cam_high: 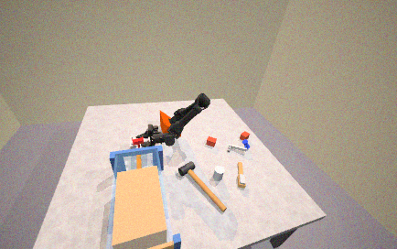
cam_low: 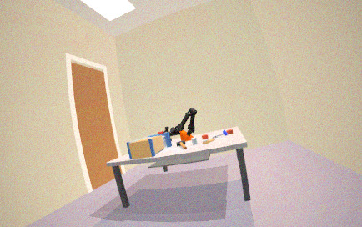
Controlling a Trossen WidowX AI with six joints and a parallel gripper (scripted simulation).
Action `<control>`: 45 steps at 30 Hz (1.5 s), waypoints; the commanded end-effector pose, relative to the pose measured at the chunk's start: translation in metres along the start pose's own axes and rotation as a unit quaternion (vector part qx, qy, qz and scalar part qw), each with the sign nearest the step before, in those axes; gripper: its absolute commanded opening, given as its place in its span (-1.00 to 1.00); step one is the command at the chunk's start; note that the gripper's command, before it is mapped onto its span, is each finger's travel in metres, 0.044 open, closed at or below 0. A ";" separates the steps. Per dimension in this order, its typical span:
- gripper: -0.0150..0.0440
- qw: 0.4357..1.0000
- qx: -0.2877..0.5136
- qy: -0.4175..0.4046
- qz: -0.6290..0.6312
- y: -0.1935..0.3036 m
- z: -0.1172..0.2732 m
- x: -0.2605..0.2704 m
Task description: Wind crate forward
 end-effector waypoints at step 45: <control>0.32 1.000 0.000 0.003 0.001 0.000 0.110 -0.003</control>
Point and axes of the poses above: the point midway between the two fingers, 35 mm back from their tips, its own z axis back along the fingers, its own x axis across the jaws, y = z × x, the point moved 2 cm from there along z, back along the fingers, and after that the axes turned 10 degrees about z, right-handed, at the moved point
